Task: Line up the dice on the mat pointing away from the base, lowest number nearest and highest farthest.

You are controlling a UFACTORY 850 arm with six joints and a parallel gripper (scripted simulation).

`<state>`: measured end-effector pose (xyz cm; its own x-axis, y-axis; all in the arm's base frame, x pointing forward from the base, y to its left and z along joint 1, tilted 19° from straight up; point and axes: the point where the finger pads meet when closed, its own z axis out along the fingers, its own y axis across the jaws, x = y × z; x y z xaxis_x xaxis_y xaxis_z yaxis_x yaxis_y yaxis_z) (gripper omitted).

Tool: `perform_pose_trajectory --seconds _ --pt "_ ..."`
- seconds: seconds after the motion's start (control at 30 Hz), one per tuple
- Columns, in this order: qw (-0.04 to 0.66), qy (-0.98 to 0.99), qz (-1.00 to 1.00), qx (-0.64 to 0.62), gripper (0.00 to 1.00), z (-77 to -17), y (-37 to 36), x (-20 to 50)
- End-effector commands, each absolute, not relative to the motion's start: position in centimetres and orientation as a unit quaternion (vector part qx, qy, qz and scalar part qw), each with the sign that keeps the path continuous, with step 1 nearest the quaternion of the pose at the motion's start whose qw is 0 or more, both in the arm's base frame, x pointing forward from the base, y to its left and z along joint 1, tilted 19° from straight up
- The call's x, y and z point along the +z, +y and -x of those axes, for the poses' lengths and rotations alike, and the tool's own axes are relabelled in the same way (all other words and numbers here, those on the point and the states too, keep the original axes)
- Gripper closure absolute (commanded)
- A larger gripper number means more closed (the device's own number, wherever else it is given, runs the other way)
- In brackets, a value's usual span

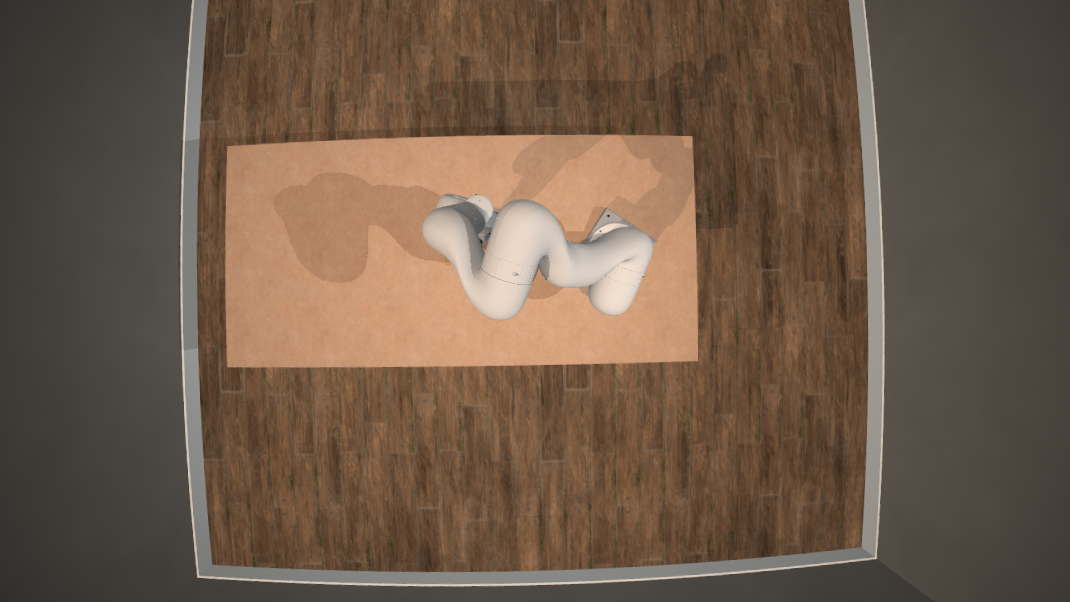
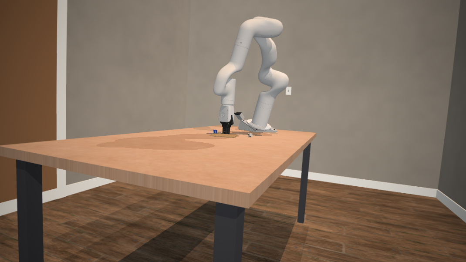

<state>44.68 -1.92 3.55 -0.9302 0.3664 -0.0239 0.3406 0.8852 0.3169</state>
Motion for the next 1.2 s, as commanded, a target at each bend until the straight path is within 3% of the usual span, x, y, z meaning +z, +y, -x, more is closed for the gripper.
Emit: perform_pose_trajectory --seconds 0.0,0.43,1.17 --pt "0.042 0.97 -0.182 0.156 0.85 -44.7 -1.9 3.6" --pt "0.042 0.97 -0.182 0.156 0.85 -44.7 -2.1 4.1" --pt "0.042 0.97 -0.182 0.156 0.85 -43.4 -4.8 13.1"
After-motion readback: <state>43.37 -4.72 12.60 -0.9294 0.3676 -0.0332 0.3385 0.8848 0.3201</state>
